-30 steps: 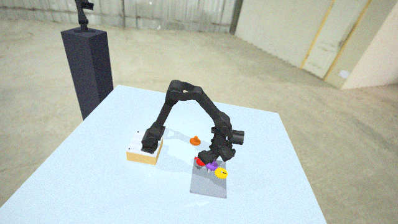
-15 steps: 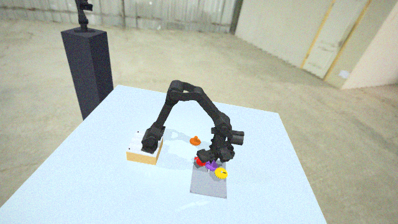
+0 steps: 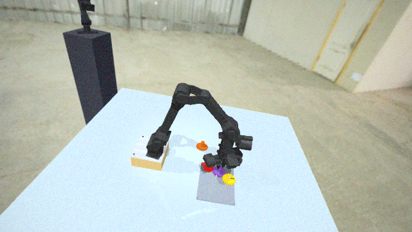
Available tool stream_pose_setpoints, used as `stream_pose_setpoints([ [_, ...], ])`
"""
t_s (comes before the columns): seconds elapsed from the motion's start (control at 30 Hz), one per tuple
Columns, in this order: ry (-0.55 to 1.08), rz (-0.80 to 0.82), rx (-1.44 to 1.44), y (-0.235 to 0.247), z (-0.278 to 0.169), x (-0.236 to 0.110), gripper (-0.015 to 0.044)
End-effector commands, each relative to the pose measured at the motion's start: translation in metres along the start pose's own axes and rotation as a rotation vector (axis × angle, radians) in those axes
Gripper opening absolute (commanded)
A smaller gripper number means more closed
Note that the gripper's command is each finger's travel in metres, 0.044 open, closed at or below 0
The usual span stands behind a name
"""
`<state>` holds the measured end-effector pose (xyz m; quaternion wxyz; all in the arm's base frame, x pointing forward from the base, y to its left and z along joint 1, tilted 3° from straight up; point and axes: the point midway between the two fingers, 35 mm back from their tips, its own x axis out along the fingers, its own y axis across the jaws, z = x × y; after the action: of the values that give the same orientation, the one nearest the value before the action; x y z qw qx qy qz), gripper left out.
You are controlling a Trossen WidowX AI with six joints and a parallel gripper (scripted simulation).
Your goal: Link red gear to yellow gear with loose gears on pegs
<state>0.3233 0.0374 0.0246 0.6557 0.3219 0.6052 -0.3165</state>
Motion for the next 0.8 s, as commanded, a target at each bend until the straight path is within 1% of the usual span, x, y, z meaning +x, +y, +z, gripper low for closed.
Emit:
stream_pose_setpoints([
  [0.0, 0.000, 0.001, -0.043, 0.001, 0.000, 0.001, 0.0000],
  [0.3, 0.000, 0.000, -0.212, -0.001, -0.001, 0.001, 0.0000],
  [0.47, 0.000, 0.000, -0.165, 0.000, 0.000, -0.002, 0.0131],
  [0.5, 0.000, 0.000, -0.151, 0.000, 0.000, -0.003, 0.0140],
  [0.63, 0.000, 0.001, -0.137, 0.000, 0.001, -0.009, 0.0140],
  [0.77, 0.000, 0.001, -0.137, 0.001, 0.001, -0.033, 0.0140],
])
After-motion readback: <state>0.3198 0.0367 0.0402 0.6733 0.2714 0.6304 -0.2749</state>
